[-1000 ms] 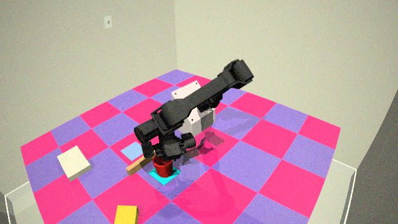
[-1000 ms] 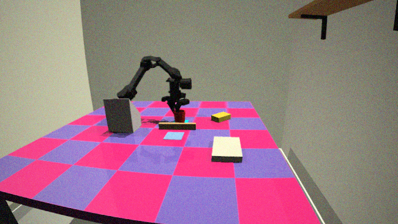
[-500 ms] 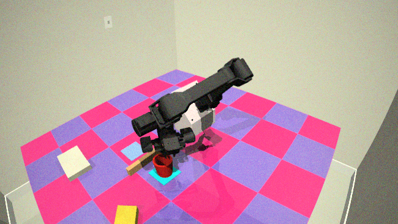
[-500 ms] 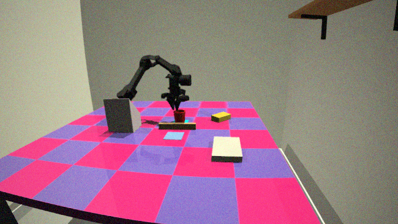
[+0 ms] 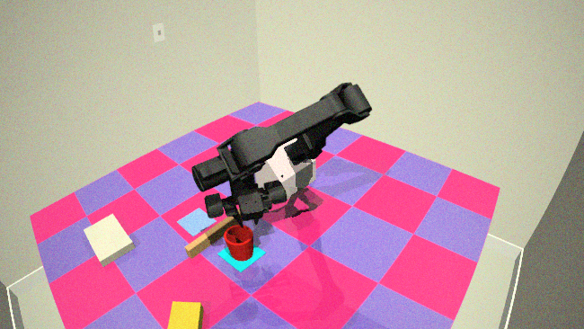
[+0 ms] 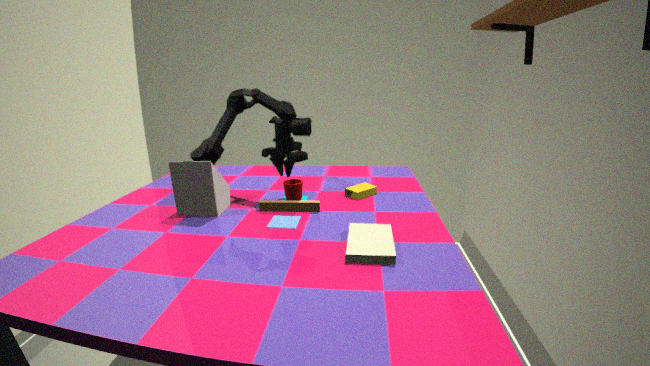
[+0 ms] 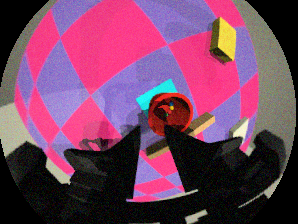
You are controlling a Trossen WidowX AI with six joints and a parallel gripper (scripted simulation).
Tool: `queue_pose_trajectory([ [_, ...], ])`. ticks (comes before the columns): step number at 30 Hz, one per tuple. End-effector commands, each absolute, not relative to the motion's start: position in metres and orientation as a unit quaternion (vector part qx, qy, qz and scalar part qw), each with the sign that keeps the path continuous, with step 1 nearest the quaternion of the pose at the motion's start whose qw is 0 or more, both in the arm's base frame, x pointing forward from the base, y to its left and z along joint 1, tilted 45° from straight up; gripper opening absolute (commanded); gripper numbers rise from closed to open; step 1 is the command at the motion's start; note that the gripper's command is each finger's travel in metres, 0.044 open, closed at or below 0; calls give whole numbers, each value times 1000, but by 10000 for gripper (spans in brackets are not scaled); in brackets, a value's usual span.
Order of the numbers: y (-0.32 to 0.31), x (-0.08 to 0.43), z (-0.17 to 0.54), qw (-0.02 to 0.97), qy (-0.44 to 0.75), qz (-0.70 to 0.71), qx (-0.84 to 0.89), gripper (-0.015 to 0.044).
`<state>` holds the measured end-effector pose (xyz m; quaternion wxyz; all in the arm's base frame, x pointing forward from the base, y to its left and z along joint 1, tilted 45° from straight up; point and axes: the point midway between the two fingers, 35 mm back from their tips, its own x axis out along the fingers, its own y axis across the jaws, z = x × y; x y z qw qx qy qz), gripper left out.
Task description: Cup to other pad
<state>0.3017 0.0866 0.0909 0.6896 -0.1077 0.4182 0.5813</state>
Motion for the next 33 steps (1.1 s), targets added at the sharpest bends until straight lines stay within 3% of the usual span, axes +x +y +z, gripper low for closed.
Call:
queue_pose_trajectory([
  [1, 87, 302, 91, 690, 419, 581, -107, 233],
  [9, 82, 303, 95, 690, 419, 581, -108, 440],
  [33, 43, 301, 132, 692, 417, 579, -109, 440],
])
